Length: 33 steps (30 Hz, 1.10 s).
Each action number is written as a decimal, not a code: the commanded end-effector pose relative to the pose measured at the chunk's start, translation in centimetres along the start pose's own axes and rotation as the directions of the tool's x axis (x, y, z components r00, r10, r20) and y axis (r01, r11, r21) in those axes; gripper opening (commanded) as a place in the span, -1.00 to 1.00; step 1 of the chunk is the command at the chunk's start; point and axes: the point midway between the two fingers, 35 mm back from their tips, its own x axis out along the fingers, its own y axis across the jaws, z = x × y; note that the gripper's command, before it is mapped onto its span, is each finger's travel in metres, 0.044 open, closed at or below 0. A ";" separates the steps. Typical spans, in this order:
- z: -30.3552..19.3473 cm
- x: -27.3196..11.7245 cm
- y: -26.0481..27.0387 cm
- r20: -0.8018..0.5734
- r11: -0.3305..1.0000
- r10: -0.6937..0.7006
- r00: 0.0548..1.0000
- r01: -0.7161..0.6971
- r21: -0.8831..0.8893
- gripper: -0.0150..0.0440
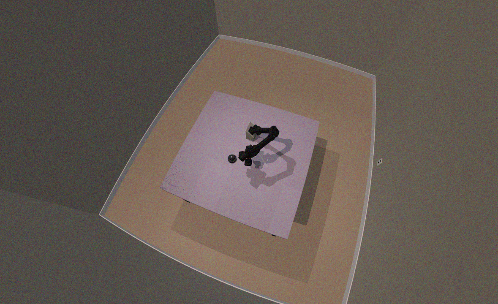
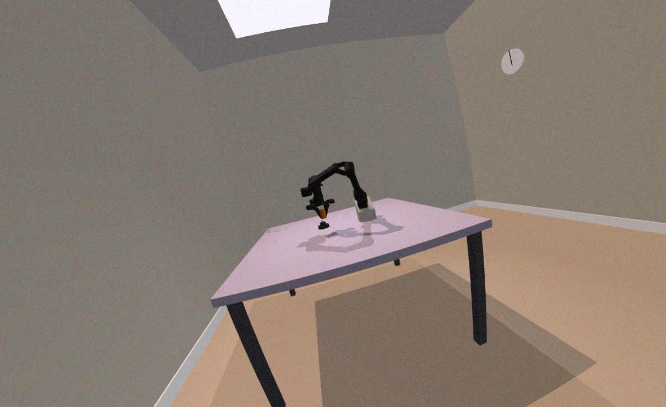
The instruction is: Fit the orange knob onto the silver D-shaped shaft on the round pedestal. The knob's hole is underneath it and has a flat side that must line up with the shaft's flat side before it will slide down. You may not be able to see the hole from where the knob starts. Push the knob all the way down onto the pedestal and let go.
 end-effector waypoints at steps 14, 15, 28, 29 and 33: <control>0.7 -3.4 0.0 -0.001 1.000 0.002 1.000 -0.002 -0.004 -0.49; 0.9 -3.3 0.0 -0.001 1.000 0.002 1.000 -0.002 -0.004 -0.49; 4.9 -2.3 -0.3 0.007 1.000 -0.008 1.000 0.008 0.006 -0.49; 5.2 -2.2 -0.3 0.008 1.000 -0.009 1.000 0.009 0.007 -0.49; 6.5 -1.9 -0.5 0.008 1.000 -0.008 1.000 0.008 0.006 -0.49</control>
